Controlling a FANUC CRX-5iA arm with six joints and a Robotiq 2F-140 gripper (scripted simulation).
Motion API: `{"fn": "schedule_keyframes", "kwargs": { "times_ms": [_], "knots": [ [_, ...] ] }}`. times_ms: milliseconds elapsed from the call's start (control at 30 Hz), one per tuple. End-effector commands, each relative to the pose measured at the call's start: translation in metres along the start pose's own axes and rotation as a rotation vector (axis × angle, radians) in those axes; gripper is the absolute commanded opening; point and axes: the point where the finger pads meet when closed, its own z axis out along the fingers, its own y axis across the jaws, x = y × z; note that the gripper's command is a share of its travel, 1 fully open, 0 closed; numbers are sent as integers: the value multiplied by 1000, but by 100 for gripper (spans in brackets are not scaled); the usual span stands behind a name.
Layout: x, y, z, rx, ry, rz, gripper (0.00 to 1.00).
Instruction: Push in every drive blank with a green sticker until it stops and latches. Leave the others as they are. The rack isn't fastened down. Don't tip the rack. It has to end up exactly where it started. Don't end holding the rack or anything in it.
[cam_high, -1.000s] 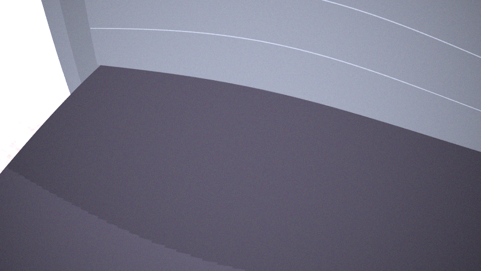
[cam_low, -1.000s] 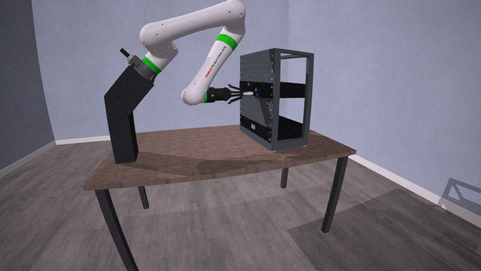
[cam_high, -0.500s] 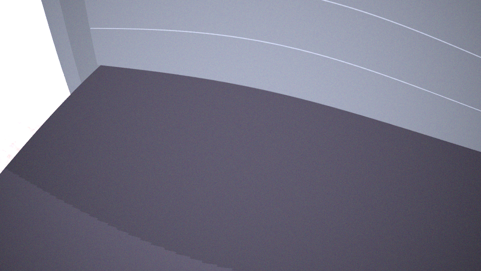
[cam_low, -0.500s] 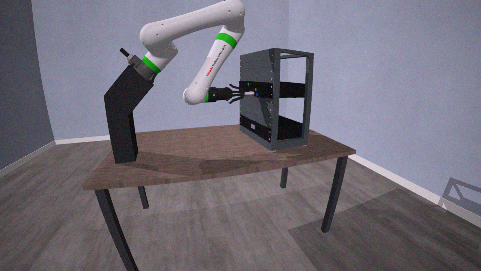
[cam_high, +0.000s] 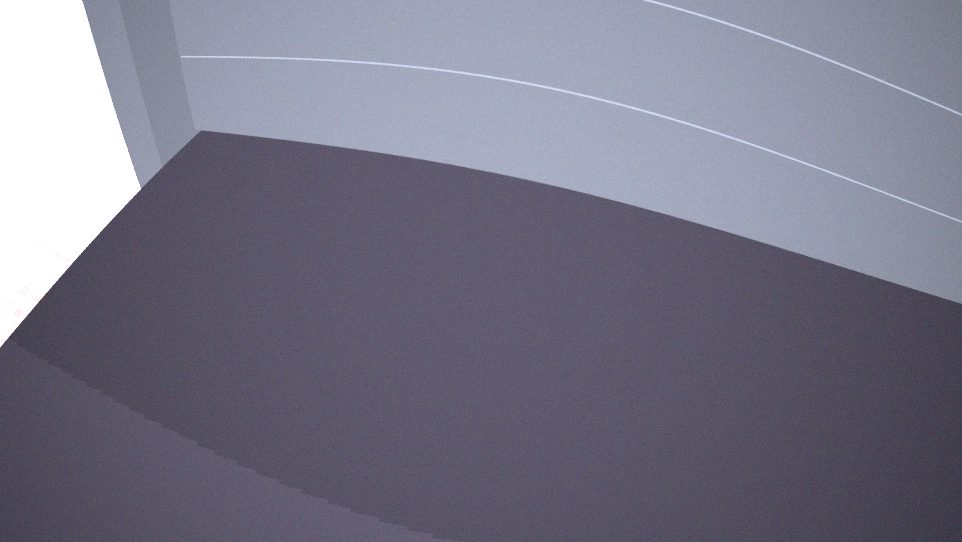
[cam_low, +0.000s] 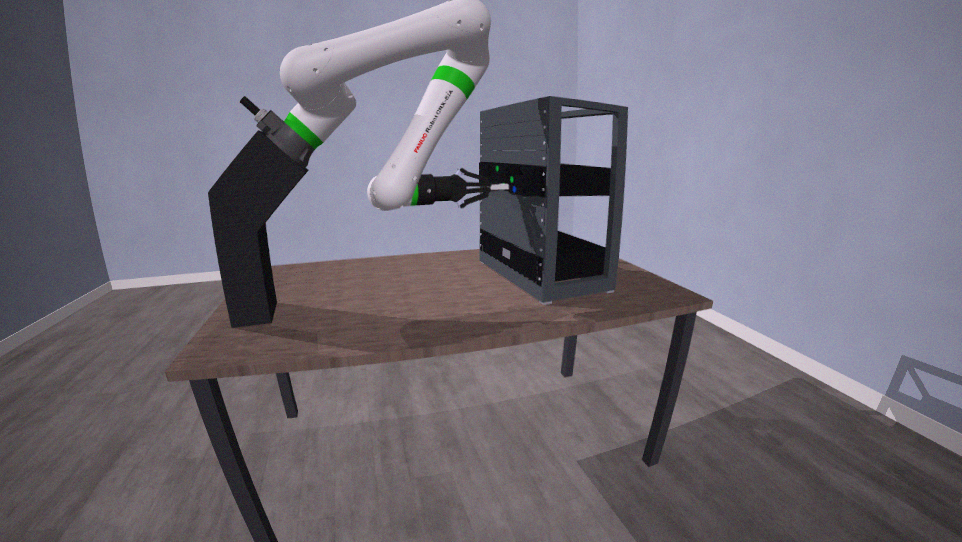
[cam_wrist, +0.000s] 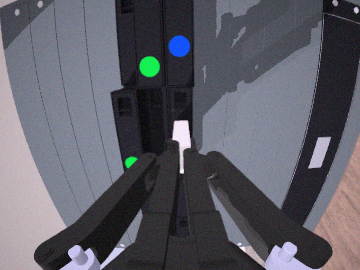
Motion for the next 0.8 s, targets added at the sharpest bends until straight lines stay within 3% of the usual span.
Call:
{"fn": "schedule_keyframes", "kwargs": {
  "times_ms": [0, 767],
  "knots": [
    [0, 0, 1, 0, 0, 0, 0],
    [0, 0, 4, 0, 0, 0, 0]
  ]
}}
